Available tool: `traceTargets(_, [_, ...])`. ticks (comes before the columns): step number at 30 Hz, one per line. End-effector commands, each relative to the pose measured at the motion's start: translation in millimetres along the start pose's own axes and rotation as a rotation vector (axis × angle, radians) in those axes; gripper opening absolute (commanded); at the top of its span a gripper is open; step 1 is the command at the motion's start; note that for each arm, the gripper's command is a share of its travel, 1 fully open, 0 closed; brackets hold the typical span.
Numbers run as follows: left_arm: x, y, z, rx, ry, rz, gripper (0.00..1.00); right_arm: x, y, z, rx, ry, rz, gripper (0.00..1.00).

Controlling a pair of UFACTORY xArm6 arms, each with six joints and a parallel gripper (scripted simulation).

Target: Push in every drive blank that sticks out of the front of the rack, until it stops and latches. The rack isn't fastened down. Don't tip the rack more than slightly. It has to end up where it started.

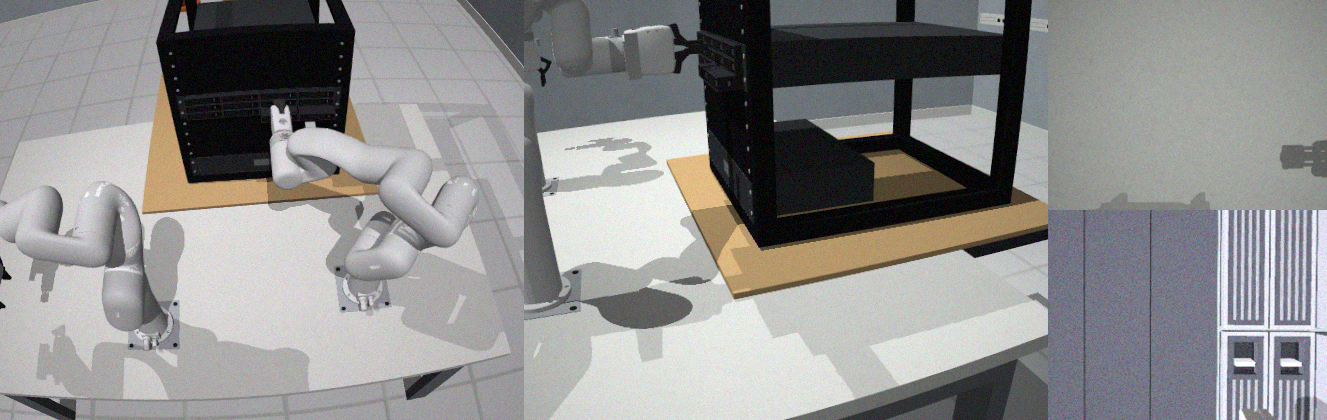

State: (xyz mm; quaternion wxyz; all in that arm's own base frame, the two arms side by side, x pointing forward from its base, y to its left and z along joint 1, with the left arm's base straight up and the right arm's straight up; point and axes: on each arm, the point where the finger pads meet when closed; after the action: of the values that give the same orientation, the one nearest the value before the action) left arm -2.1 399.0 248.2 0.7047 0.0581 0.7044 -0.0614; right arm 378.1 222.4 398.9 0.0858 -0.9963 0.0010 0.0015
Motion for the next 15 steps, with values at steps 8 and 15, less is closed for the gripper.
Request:
traceTargets(8, [-1.7, 1.0, -0.2, 0.000, 0.001, 0.005, 1.00, -26.2, -0.4, -2.4, 0.003, 0.004, 0.002, 0.00])
traceTargets(15, [-1.7, 1.0, -0.2, 0.000, 0.001, 0.005, 1.00, -26.2, -0.4, -2.4, 0.003, 0.004, 0.002, 0.00])
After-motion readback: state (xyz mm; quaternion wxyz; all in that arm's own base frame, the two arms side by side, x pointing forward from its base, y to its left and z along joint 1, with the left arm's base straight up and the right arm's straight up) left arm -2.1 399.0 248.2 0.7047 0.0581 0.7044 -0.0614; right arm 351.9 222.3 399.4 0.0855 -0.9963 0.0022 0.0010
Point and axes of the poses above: on each arm, the point where the finger pads meet when closed, its own x axis out along the fingers, its own z axis across the jaws, y = z × x, and after that the axes turned 10 degrees about x, right-handed
